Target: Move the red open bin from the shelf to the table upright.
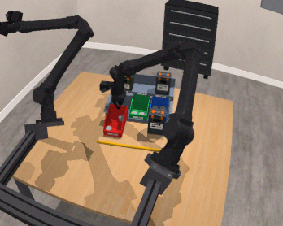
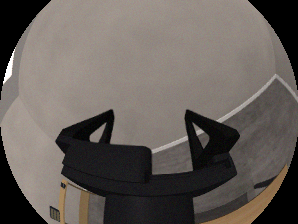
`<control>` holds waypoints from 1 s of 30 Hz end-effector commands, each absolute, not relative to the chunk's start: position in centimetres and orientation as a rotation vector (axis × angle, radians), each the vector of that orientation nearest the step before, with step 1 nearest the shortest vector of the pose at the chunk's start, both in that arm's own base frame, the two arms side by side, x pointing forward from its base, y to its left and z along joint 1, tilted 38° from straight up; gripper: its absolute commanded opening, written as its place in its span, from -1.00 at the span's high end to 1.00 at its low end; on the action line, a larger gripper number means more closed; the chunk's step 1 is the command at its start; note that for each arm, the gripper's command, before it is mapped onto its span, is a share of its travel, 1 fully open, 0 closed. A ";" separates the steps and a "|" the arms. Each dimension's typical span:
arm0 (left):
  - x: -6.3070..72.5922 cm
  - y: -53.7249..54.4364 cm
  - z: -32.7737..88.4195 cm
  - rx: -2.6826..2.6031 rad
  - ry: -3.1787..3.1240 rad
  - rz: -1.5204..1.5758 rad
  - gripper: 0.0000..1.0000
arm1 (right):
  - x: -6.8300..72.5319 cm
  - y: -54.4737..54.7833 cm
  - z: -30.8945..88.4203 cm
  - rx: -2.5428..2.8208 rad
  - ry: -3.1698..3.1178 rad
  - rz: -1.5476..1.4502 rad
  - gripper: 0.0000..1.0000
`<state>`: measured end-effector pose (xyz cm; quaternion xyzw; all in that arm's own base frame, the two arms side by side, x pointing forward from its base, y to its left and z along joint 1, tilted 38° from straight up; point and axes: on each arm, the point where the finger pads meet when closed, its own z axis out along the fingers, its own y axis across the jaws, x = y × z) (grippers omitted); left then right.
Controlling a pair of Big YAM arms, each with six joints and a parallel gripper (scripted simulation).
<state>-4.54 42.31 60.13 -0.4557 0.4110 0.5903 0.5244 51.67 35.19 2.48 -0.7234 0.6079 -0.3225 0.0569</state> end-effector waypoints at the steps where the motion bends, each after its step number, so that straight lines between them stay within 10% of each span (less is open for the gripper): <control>1: -4.8 40.9 63.9 -1.057 0.938 1.435 -1.00 | 52.4 36.0 3.7 -2.161 1.824 -0.968 0.15; 30: -4.8 40.9 63.9 -1.057 0.938 1.435 -1.00 | 52.5 35.9 2.9 -2.168 1.830 -0.969 0.15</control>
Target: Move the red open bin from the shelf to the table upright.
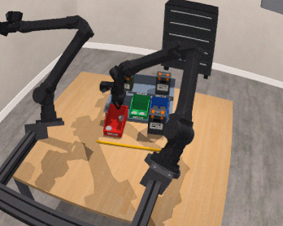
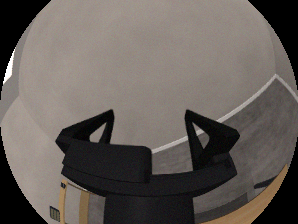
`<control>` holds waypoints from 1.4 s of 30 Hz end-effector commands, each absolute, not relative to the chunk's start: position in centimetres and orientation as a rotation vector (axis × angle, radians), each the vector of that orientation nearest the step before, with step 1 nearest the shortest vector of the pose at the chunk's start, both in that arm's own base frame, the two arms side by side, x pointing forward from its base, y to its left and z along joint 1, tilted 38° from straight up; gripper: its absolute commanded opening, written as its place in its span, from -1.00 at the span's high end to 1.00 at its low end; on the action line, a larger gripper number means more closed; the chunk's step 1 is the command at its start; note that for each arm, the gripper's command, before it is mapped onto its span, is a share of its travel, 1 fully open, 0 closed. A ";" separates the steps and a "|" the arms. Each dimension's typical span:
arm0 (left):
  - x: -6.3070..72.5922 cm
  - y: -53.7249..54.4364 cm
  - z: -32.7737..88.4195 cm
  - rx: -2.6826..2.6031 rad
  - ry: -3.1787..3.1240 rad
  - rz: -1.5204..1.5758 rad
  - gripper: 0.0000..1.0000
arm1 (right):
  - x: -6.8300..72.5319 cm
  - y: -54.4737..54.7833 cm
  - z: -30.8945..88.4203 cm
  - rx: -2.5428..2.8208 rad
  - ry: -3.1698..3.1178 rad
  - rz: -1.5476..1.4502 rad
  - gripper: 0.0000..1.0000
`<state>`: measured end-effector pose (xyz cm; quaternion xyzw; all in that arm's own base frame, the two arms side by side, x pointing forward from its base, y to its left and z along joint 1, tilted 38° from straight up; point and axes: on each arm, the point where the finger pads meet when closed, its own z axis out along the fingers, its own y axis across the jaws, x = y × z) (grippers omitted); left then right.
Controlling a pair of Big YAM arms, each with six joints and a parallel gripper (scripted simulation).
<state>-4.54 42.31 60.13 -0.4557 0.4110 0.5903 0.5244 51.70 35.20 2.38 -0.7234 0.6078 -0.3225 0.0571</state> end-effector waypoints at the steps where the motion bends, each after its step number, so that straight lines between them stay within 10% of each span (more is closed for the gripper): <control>1: -4.8 40.9 63.9 -1.057 0.938 1.435 -1.00 | 52.5 35.9 2.9 -2.168 1.830 -0.969 0.15; 3: -4.8 40.9 63.9 -1.057 0.938 1.435 -1.00 | 52.6 35.9 2.9 -2.168 1.830 -0.969 0.15; 4: -4.8 40.9 63.9 -1.057 0.938 1.435 -1.00 | 52.6 35.9 2.9 -2.168 1.830 -0.969 0.74; 42: -4.8 40.9 63.9 -1.057 0.938 1.435 -1.00 | 52.8 36.1 3.2 -2.159 1.830 -0.968 0.76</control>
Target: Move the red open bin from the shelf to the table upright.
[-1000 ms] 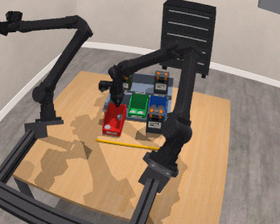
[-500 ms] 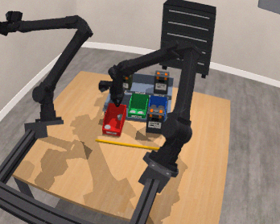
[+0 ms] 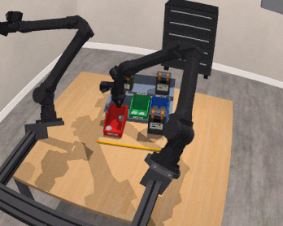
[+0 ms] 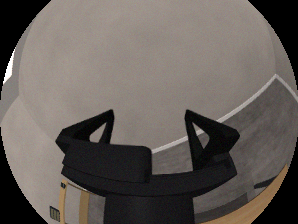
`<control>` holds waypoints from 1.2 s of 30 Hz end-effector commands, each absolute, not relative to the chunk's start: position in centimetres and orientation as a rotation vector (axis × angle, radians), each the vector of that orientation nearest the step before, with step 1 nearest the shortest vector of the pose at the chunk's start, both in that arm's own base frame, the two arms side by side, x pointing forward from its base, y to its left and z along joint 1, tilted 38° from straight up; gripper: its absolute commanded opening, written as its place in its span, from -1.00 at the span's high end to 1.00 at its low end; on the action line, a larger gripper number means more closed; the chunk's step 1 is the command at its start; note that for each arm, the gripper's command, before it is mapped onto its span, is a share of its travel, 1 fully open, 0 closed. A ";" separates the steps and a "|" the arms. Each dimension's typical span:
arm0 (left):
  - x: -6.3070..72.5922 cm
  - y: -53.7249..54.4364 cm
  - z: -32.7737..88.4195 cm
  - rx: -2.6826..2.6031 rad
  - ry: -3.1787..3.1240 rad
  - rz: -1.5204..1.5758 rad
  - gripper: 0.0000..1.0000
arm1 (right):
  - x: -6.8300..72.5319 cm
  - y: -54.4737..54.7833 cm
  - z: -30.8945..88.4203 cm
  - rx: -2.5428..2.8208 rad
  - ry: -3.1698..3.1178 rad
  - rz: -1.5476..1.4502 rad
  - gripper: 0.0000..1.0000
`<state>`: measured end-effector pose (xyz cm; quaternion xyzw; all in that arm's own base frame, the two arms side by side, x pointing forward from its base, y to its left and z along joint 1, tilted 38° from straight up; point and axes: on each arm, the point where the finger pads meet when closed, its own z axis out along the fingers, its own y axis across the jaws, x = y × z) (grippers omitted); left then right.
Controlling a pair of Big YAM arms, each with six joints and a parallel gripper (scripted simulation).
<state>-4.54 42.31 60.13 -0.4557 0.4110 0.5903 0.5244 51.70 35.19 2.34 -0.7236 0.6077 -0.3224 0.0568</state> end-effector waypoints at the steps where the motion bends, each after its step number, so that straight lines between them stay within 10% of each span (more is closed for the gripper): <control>1: -4.8 40.9 63.9 -1.057 0.938 1.435 -1.00 | 52.8 36.1 3.2 -2.158 1.830 -0.968 0.76; 36: -4.8 40.9 63.9 -1.057 0.938 1.435 -1.00 | 53.0 36.3 3.4 -2.150 1.830 -0.967 0.81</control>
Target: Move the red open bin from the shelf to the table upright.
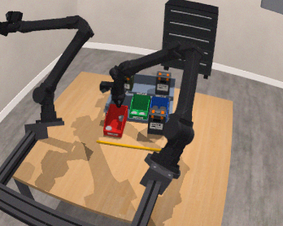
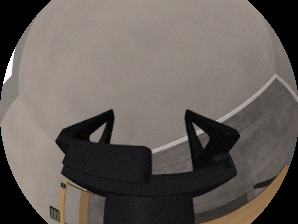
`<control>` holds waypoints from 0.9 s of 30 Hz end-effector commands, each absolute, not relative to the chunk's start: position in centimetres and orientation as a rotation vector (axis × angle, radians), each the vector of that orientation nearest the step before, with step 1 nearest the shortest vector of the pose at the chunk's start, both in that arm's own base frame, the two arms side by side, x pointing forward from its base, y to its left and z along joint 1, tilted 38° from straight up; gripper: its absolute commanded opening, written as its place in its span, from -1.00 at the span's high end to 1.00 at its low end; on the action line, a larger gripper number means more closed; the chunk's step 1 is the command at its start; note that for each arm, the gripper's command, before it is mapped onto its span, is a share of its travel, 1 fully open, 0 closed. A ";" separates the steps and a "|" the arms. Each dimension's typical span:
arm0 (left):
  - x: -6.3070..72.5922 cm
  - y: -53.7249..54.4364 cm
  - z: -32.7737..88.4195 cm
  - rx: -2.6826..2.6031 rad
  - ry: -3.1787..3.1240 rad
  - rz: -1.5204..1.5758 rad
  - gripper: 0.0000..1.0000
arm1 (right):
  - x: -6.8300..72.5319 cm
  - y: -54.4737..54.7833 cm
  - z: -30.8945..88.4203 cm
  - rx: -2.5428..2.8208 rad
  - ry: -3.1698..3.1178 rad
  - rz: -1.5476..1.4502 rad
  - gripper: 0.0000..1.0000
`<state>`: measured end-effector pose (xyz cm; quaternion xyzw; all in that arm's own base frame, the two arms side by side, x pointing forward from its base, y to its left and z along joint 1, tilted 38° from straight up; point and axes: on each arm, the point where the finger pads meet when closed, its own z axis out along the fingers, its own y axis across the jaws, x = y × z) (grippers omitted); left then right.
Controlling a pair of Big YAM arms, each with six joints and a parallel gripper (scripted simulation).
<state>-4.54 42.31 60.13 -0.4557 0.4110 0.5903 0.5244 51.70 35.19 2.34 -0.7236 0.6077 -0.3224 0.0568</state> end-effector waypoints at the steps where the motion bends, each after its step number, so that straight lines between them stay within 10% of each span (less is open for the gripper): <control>1: -4.8 40.9 63.9 -1.057 0.938 1.435 -1.00 | 53.0 36.4 3.4 -2.150 1.830 -0.966 0.81; 27: -4.8 40.9 63.9 -1.057 0.938 1.435 -1.00 | 53.1 36.5 3.6 -2.146 1.828 -0.966 0.84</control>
